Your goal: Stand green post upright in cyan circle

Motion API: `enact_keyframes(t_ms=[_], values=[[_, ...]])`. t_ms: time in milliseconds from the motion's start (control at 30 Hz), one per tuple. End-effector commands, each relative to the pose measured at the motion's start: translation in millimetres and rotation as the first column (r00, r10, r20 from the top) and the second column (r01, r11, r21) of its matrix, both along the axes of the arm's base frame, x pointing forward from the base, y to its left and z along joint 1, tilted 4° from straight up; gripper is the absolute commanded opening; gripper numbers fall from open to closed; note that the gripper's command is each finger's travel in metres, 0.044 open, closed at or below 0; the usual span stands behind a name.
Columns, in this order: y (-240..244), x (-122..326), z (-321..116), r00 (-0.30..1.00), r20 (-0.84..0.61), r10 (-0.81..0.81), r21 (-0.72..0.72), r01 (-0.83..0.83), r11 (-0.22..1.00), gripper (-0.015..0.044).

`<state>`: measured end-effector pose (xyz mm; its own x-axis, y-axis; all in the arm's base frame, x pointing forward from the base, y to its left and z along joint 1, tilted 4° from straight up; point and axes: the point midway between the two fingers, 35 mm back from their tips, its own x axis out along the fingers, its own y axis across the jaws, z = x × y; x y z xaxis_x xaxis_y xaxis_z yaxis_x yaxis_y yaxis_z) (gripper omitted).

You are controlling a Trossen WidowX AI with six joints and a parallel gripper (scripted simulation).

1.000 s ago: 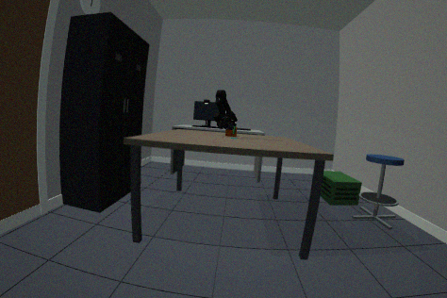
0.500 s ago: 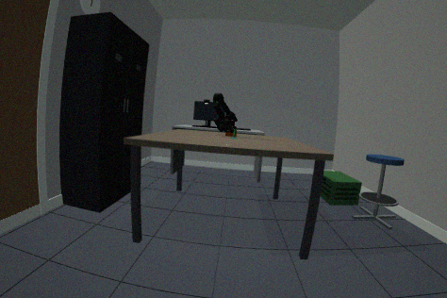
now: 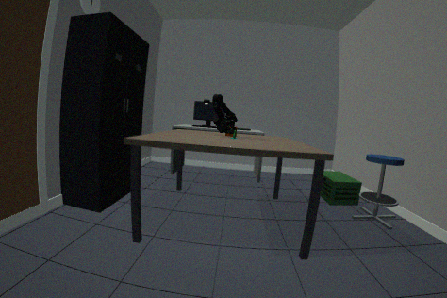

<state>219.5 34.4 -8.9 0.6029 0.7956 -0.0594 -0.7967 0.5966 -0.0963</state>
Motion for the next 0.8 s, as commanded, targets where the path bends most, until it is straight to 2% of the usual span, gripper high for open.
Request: enact_keyframes(t_ms=[0, 333, 767], values=[[0, 1, -1, 1.000, 0.004, -0.003, -0.007, 0.003, 1.000, 0.0128], [0, 1, -1, 1.000, 0.004, -0.003, -0.007, 0.003, 1.000, 0.0390], [-7, 4, 38, 1.000, -0.008, -0.026, 0.024, 0.027, 0.999, 0.0400]])
